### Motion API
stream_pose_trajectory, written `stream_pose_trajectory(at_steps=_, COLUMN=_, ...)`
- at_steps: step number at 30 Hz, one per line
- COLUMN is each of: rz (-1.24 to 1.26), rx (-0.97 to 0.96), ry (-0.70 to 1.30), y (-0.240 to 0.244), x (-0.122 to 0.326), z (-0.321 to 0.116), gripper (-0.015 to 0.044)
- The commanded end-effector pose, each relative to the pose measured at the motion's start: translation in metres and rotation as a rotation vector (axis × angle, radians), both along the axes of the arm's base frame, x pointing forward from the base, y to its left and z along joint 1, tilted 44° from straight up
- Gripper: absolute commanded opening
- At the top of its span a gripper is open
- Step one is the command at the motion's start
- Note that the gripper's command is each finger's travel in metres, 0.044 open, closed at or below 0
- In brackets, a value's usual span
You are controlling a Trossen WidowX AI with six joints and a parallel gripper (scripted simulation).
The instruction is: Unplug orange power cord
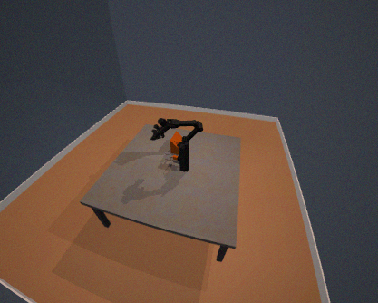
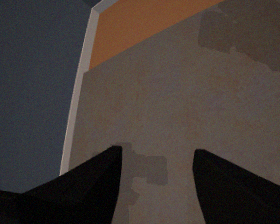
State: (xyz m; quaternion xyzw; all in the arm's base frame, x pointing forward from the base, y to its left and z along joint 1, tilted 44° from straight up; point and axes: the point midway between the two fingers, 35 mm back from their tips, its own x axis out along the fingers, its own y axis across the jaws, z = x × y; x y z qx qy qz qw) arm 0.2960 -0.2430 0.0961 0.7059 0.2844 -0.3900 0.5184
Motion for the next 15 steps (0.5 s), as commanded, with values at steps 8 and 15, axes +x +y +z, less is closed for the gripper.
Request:
stream_pose_trajectory(at_steps=8, rz=0.489, rx=0.502, ry=0.383, y=0.170, x=-0.041, z=-0.039, gripper=0.0160)
stream_pose_trajectory(at_steps=15, rz=0.583, rx=0.622, ry=0.474, y=0.202, x=-0.058, z=-0.033, gripper=0.0160)
